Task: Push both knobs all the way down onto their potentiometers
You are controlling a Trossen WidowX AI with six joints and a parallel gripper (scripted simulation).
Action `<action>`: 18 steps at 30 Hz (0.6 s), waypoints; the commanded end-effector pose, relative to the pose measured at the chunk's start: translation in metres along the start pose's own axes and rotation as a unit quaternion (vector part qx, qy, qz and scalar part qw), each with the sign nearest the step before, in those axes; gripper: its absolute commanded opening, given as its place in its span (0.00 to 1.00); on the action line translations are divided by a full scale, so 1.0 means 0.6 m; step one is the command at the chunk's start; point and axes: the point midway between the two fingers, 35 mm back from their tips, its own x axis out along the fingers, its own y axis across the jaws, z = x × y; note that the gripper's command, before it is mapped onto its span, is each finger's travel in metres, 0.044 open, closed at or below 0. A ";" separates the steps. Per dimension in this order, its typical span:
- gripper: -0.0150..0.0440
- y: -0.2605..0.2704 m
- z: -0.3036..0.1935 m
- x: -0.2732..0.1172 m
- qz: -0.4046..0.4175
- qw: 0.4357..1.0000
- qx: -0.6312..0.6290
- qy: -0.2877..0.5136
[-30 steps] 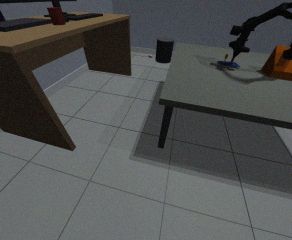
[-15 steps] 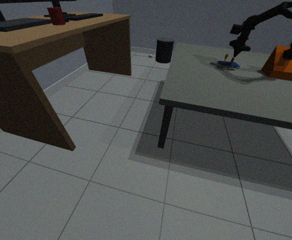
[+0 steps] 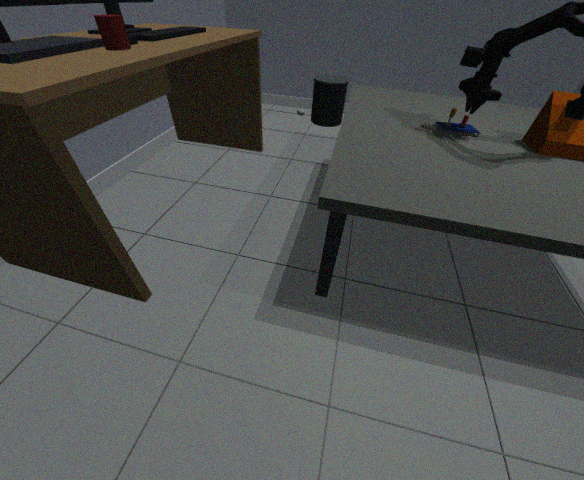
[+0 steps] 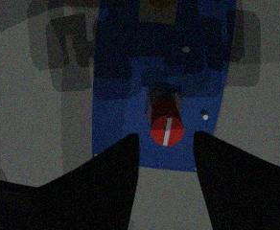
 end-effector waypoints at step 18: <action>0.25 0.003 0.118 -0.067 -0.006 1.000 -0.008 -0.003</action>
